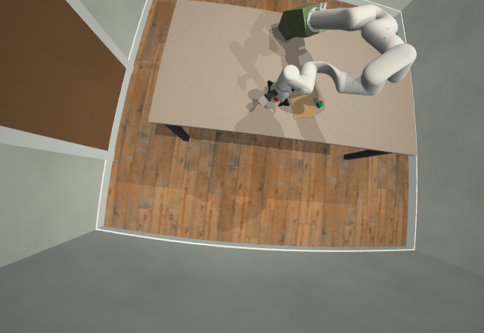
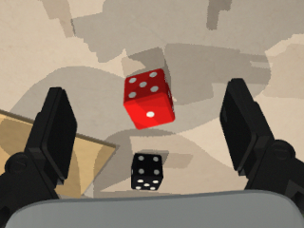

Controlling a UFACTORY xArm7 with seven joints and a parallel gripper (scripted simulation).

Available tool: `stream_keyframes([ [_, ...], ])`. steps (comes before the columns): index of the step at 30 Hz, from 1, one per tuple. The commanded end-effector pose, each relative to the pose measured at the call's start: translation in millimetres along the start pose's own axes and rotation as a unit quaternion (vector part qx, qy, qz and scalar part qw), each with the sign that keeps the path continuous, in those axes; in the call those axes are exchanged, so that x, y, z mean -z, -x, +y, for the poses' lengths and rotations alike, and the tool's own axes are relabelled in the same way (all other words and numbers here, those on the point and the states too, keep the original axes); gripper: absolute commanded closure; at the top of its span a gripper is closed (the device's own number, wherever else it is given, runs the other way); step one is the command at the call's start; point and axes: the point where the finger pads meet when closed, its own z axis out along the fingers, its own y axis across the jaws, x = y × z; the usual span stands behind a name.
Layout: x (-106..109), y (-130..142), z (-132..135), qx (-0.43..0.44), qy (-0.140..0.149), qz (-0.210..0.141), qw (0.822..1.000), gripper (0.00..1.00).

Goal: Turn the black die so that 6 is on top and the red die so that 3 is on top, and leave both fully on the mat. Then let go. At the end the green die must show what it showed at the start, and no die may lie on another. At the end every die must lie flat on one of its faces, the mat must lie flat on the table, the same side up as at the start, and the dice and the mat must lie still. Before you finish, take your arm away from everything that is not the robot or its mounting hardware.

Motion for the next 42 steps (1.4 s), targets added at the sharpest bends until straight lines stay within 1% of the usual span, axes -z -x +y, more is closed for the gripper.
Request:
stream_keyframes([
  [1, 1.3, 5.6, -0.1, -0.001, 0.000, 0.002, 1.000, 0.00],
  [4, 1.3, 22.9, -1.2, -0.001, 0.000, 0.002, 1.000, 0.00],
  [10, 1.1, 73.3, -4.4, -0.001, 0.000, 0.002, 1.000, 0.00],
  [13, 1.0, 91.6, -5.5, -0.001, 0.000, 0.002, 1.000, 0.00],
  [15, 1.0, 91.6, -5.5, -0.001, 0.000, 0.002, 1.000, 0.00],
  [20, 1.0, 104.2, -6.3, -0.001, 0.000, 0.002, 1.000, 0.00],
  [42, 1.0, 104.6, -6.3, -0.001, 0.000, 0.002, 1.000, 0.00],
])
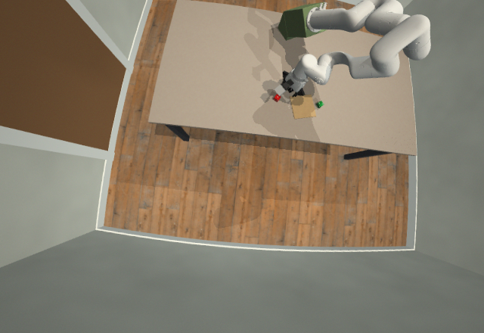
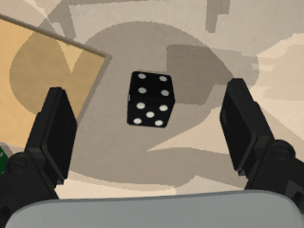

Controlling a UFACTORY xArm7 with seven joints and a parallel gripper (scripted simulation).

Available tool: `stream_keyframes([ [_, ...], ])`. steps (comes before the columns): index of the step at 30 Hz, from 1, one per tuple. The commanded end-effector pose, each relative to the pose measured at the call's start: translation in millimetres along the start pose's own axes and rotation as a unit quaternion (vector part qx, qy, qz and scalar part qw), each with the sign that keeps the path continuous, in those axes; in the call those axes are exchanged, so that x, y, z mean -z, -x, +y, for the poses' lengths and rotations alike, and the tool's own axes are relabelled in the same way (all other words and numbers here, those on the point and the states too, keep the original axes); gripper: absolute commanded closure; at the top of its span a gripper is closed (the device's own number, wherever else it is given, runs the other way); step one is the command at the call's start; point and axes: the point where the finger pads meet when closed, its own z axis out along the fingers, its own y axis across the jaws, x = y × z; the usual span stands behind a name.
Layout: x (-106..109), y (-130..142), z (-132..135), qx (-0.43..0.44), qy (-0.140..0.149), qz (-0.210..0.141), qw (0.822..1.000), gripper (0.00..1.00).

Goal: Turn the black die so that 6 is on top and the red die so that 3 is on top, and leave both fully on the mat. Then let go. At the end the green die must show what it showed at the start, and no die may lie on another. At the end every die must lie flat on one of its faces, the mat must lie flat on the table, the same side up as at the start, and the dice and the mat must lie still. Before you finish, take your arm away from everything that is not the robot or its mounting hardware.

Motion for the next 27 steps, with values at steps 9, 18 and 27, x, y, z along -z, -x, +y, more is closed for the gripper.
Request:
stream_keyframes([
  [9, 0.6, -0.8, 0.2, -0.001, 0.000, 0.001, 1.000, 0.00],
  [18, 0.6, -0.8, 0.2, -0.001, 0.000, 0.001, 1.000, 0.00],
  [27, 0.6, 1.1, -4.0, -0.001, 0.000, 0.001, 1.000, 0.00],
])
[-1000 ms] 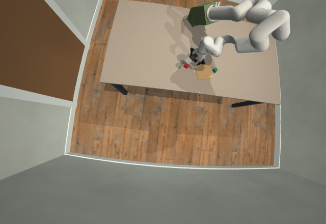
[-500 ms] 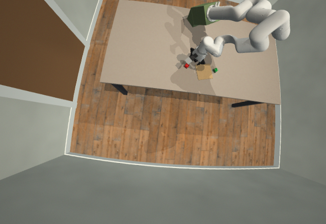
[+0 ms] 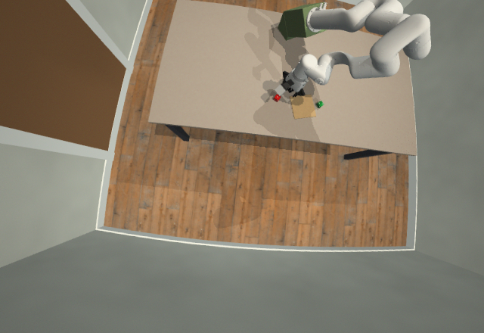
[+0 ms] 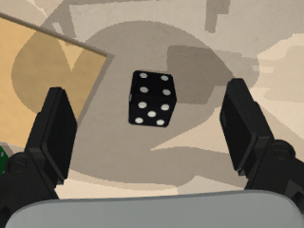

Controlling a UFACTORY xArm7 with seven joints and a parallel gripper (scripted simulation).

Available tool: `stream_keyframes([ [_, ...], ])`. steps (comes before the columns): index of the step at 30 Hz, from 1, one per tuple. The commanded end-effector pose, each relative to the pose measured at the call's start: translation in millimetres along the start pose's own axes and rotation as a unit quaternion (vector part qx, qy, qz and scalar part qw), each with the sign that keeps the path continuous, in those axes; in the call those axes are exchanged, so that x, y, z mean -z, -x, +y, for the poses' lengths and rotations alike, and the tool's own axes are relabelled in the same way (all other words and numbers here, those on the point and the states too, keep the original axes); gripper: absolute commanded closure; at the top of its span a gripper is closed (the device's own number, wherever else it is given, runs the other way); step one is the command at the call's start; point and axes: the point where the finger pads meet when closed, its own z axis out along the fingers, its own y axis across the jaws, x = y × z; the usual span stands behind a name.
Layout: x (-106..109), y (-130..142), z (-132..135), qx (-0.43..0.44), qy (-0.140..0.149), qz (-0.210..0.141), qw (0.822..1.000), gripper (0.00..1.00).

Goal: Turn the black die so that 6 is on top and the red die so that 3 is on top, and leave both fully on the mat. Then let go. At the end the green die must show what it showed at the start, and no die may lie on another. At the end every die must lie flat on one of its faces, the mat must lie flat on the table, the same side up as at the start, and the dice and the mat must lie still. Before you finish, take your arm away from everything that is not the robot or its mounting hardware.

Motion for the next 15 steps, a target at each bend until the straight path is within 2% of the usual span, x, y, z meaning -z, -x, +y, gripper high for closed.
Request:
stream_keyframes([
  [1, 0.6, 1.4, -4.7, -0.001, 0.000, 0.001, 1.000, 0.00],
  [7, 0.5, 10.3, -24.0, -0.001, 0.000, 0.001, 1.000, 0.00],
  [12, 0.5, 25.2, -56.2, -0.001, 0.000, 0.001, 1.000, 0.00],
  [14, 0.5, 25.2, -56.2, -0.001, 0.000, 0.001, 1.000, 0.00],
  [15, 0.5, 29.5, -65.5, -0.001, 0.000, 0.001, 1.000, 0.00],
])
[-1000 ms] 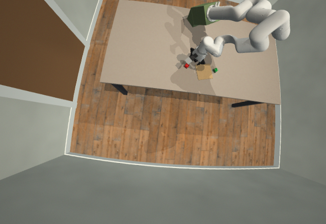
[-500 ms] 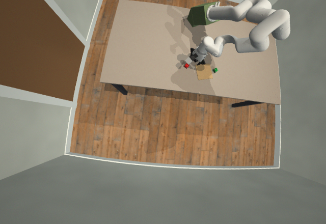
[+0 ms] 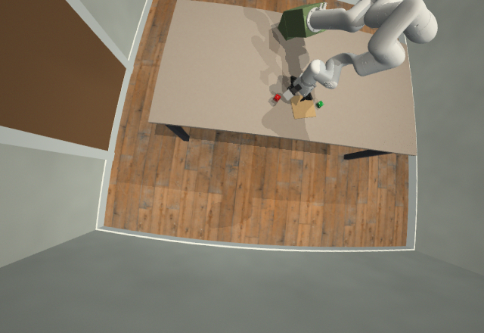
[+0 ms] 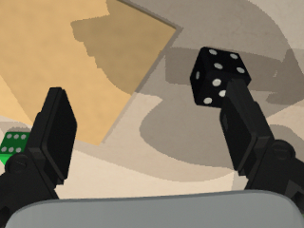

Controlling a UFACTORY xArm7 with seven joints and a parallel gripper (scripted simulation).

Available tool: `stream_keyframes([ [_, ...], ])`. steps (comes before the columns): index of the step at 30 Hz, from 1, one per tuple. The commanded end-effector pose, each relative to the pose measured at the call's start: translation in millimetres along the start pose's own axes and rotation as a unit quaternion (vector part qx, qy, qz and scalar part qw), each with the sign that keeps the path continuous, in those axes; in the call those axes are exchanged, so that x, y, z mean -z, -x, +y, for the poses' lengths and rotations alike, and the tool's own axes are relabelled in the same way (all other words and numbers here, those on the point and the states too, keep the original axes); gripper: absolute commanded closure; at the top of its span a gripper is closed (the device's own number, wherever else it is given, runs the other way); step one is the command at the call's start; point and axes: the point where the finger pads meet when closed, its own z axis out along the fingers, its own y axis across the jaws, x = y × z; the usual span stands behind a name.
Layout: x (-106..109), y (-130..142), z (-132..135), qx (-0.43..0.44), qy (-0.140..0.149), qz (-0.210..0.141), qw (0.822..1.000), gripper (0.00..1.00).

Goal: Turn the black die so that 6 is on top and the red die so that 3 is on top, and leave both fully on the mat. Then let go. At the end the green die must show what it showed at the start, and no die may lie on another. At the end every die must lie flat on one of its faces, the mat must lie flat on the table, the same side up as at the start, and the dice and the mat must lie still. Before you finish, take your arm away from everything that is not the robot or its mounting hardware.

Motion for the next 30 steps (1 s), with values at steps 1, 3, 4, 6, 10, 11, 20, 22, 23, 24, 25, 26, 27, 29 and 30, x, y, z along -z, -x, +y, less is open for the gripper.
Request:
stream_keyframes([
  [1, 2.8, 14.4, -30.6, -0.002, 0.011, 0.006, 1.000, 0.00],
  [3, 2.1, 25.6, -55.1, -0.002, 0.011, 0.006, 1.000, 0.00],
  [4, 2.1, 25.6, -55.1, -0.002, 0.011, 0.006, 1.000, 0.00],
  [6, 1.8, 31.1, -66.9, -0.002, 0.011, 0.006, 1.000, 0.00],
  [10, 0.9, 46.4, -100.4, -0.002, 0.011, 0.006, 1.000, 0.00],
  [11, 0.7, 49.1, -106.2, -0.002, 0.011, 0.006, 1.000, 0.00],
  [20, 0.1, 59.3, -128.5, -0.002, 0.011, 0.006, 1.000, 0.00],
  [22, 0.0, 60.5, -131.1, -0.002, 0.011, 0.006, 1.000, 0.00],
  [23, 0.0, 60.9, -131.9, -0.002, 0.011, 0.006, 1.000, 0.00],
  [24, 0.0, 61.2, -132.6, -0.002, 0.011, 0.006, 1.000, 0.00],
  [25, 0.0, 61.4, -132.9, -0.002, 0.011, 0.006, 1.000, 0.00],
  [26, 0.0, 61.4, -133.1, -0.002, 0.011, 0.006, 1.000, 0.00],
  [27, 0.0, 61.5, -133.2, -0.002, 0.011, 0.006, 1.000, 0.00],
  [29, 0.0, 61.5, -133.2, -0.002, 0.011, 0.006, 1.000, 0.00],
  [30, 0.0, 61.5, -133.2, -0.002, 0.011, 0.006, 1.000, 0.00],
])
